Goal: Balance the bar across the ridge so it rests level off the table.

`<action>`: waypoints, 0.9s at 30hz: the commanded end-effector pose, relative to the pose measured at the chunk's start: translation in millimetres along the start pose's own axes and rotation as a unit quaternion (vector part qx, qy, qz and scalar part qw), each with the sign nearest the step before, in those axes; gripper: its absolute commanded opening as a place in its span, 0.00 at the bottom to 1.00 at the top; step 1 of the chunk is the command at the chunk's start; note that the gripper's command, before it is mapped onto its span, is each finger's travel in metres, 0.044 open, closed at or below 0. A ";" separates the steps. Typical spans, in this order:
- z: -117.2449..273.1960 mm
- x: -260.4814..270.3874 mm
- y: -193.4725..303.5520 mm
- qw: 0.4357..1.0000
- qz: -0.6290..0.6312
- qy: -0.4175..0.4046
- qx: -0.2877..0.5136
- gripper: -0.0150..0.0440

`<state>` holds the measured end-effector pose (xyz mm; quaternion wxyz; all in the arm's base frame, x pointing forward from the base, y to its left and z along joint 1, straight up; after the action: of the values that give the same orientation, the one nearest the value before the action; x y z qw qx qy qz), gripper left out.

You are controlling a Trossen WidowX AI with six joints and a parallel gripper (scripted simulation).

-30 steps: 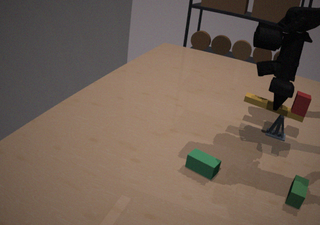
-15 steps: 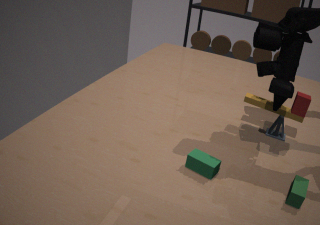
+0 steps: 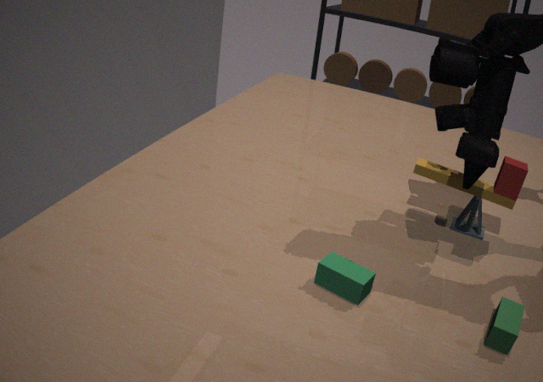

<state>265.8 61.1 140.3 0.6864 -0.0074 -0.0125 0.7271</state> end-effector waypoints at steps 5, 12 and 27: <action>-0.8 0.0 -0.3 1.000 -0.001 0.001 -0.001 0.25; -1.5 0.0 -0.3 1.000 -0.001 0.001 -0.001 0.25; -2.7 0.0 0.0 1.000 -0.001 0.001 -0.001 0.25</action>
<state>265.5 61.2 138.3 0.6864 -0.0074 -0.0122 0.7271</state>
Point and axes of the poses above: the point midway between the two fingers, 35 mm back from their tips, its own z axis back along the fingers, its own x axis across the jaws, y = z × x, the point moved 2 cm from there along z, back along the fingers, and after that the axes turned 9 degrees about z, right-handed, at the moved point
